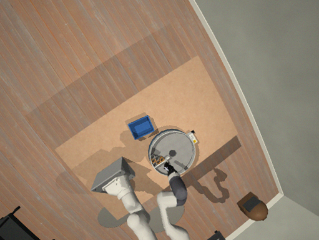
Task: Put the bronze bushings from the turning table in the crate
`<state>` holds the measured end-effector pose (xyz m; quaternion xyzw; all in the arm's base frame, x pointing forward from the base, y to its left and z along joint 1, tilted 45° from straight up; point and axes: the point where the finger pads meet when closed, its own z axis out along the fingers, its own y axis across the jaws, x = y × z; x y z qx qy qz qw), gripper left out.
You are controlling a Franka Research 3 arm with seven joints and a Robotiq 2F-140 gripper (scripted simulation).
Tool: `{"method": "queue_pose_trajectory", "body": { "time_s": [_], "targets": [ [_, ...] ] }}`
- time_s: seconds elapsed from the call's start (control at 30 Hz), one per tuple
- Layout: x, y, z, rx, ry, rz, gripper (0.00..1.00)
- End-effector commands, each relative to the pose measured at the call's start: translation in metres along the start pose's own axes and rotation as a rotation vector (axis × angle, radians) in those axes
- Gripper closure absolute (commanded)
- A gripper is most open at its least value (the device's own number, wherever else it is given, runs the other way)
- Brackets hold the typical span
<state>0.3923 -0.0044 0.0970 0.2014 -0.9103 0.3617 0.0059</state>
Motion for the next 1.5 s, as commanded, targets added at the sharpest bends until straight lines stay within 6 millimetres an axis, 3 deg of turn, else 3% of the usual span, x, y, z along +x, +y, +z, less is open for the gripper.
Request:
{"method": "queue_pose_trajectory", "body": {
  "time_s": [0.0,1.2,1.47],
  "targets": [
    [-0.001,-0.001,0.003,0.018,0.0,0.167,0.9],
    [0.019,0.009,0.05,0.056,0.067,0.664,0.9],
    [0.021,0.01,0.055,0.06,0.074,0.709,0.9]
  ]
}}
